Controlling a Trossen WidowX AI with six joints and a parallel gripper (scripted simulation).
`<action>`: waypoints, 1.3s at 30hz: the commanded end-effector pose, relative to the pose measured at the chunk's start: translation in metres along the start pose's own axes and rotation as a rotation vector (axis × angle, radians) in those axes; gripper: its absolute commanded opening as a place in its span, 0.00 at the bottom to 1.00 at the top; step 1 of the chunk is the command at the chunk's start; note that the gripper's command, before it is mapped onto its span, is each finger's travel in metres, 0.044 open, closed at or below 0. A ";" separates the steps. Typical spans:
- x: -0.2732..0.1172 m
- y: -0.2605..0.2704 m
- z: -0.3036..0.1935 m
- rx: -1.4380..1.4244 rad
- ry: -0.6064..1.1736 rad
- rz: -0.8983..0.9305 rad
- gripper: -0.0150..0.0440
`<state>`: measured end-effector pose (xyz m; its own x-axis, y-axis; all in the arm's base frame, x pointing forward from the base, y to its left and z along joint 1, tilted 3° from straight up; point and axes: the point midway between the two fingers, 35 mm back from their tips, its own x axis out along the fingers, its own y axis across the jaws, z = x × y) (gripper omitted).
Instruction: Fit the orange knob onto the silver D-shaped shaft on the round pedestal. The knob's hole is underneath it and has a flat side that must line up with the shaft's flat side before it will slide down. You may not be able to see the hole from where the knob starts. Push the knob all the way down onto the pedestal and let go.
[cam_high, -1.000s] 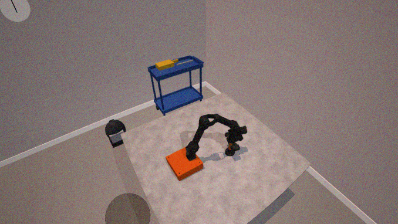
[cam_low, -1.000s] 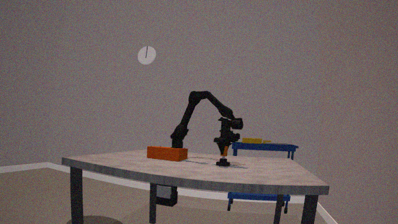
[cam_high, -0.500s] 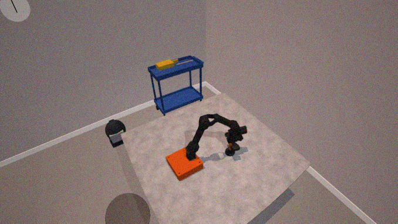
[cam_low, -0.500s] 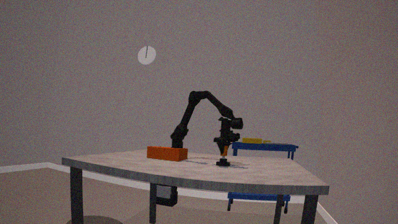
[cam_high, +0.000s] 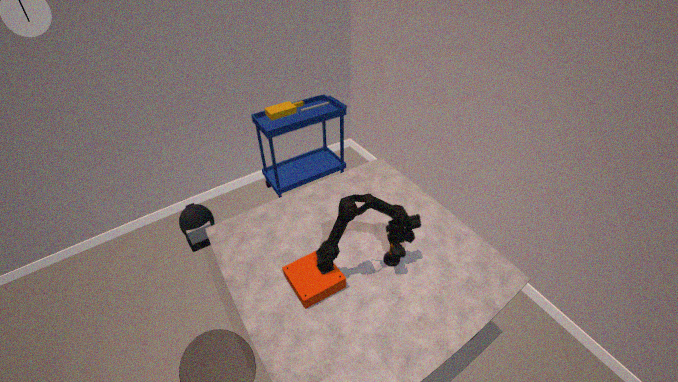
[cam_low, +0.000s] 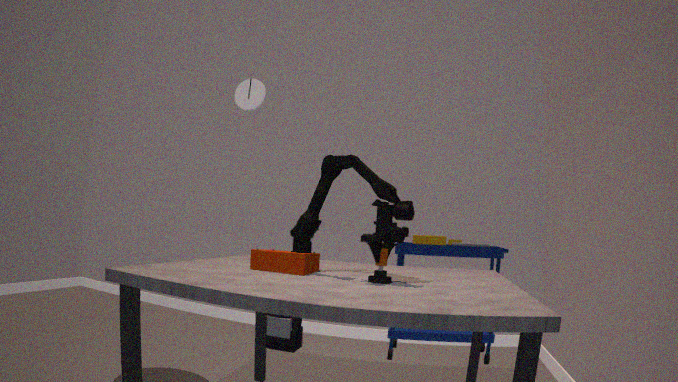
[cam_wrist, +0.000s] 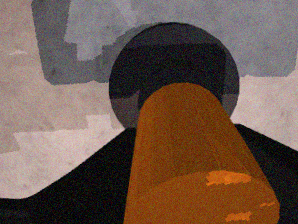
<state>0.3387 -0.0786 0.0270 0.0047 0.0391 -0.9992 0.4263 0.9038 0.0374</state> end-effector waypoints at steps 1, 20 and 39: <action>0.001 0.000 0.001 0.011 -0.004 -0.002 0.25; 0.003 -0.001 0.001 0.011 -0.004 -0.002 0.25; -0.001 0.000 0.001 0.221 -0.004 -0.001 0.25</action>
<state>0.3396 -0.0789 0.0285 0.0064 0.0386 -0.9992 0.5814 0.8129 0.0351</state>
